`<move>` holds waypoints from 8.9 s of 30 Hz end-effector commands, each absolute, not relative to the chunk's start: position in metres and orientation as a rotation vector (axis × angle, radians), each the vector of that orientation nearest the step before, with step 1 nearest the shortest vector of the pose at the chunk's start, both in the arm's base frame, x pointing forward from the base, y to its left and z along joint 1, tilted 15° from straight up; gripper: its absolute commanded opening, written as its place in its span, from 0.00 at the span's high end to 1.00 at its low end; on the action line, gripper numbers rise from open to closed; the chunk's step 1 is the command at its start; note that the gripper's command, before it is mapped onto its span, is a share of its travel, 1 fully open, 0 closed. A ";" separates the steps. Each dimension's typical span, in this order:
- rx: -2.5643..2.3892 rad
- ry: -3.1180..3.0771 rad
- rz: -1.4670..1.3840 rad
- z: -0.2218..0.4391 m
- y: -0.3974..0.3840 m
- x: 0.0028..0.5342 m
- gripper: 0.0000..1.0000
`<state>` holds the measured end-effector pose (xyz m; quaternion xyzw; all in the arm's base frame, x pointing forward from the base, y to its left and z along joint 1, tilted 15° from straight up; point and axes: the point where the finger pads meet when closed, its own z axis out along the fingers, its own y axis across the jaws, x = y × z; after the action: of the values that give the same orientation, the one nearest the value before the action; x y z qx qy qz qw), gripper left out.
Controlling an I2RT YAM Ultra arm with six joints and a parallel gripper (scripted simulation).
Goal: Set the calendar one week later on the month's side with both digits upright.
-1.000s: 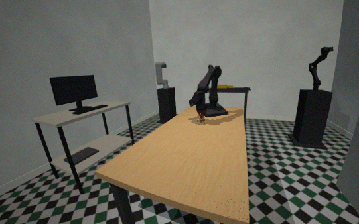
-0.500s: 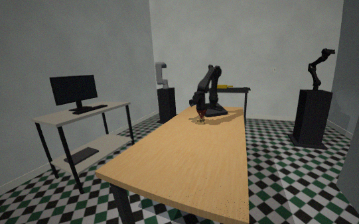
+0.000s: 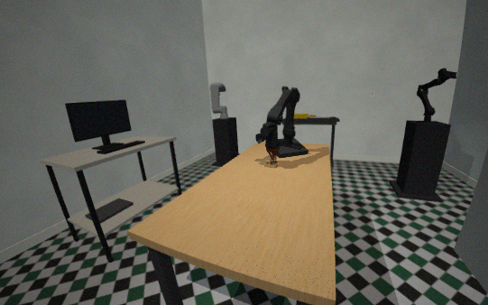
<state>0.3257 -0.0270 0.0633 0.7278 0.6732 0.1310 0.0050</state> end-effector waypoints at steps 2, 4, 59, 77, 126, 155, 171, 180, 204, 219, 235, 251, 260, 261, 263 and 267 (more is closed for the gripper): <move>2.271 2.094 0.410 0.067 -0.030 0.328 0.74; 2.271 2.094 0.410 0.067 -0.030 0.328 0.74; 2.272 2.093 0.410 0.067 -0.031 0.329 0.74; 2.272 2.093 0.410 0.064 -0.031 0.330 0.74; 2.273 2.093 0.410 0.044 -0.027 0.334 0.74; 2.270 2.095 0.410 0.044 -0.026 0.332 0.74; 2.270 2.095 0.410 0.044 -0.026 0.332 0.74; 2.270 2.095 0.410 0.044 -0.026 0.332 0.74; 2.270 2.095 0.410 0.036 -0.025 0.334 0.74; 2.270 2.095 0.410 0.034 -0.024 0.334 0.74; 2.270 2.095 0.410 0.034 -0.024 0.334 0.74; 2.270 2.095 0.410 0.034 -0.024 0.334 0.74; 2.270 2.095 0.410 0.034 -0.024 0.334 0.74; 2.270 2.095 0.410 0.034 -0.024 0.334 0.74; 2.270 2.095 0.410 0.034 -0.024 0.334 0.74; 2.270 2.095 0.410 0.034 -0.024 0.334 0.74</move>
<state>0.3331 -0.0225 0.0315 0.7281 0.6726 0.1321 0.0066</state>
